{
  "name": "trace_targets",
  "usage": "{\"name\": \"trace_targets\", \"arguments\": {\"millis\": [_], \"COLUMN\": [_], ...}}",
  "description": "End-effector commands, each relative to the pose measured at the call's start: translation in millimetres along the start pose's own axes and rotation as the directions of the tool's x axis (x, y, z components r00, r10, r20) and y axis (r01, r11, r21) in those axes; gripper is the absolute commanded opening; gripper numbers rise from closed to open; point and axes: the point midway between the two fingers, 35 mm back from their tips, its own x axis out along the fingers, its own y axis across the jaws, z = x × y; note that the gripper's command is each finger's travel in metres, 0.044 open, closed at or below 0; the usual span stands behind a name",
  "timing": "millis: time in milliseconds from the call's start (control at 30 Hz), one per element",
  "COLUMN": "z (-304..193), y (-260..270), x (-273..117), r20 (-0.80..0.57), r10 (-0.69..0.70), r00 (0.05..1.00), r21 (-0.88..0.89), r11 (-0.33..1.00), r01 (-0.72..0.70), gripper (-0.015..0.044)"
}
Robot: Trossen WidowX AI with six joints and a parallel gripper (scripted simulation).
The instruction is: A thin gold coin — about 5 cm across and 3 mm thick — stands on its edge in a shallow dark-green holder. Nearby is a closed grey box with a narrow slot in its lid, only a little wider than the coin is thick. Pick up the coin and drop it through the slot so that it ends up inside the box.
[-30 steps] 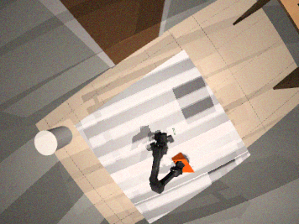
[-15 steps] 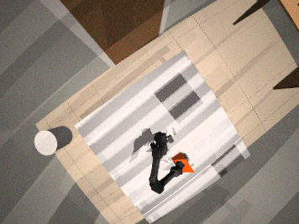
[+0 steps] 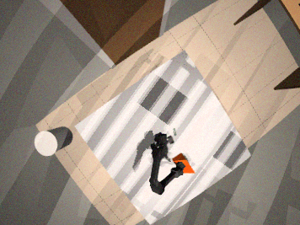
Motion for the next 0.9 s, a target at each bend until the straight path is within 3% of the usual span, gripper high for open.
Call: {"name": "trace_targets", "arguments": {"millis": [0,867], "z": [0.2,-0.4], "y": [-0.3,2.3], "x": [-0.1,14.4], "r20": [0.0,0.0], "r10": [0.0,0.001], "r00": [1.0,1.0], "r21": [0.0,0.001], "r11": [1.0,1.0], "r01": [0.0,-0.001], "gripper": [0.0,0.0]}}
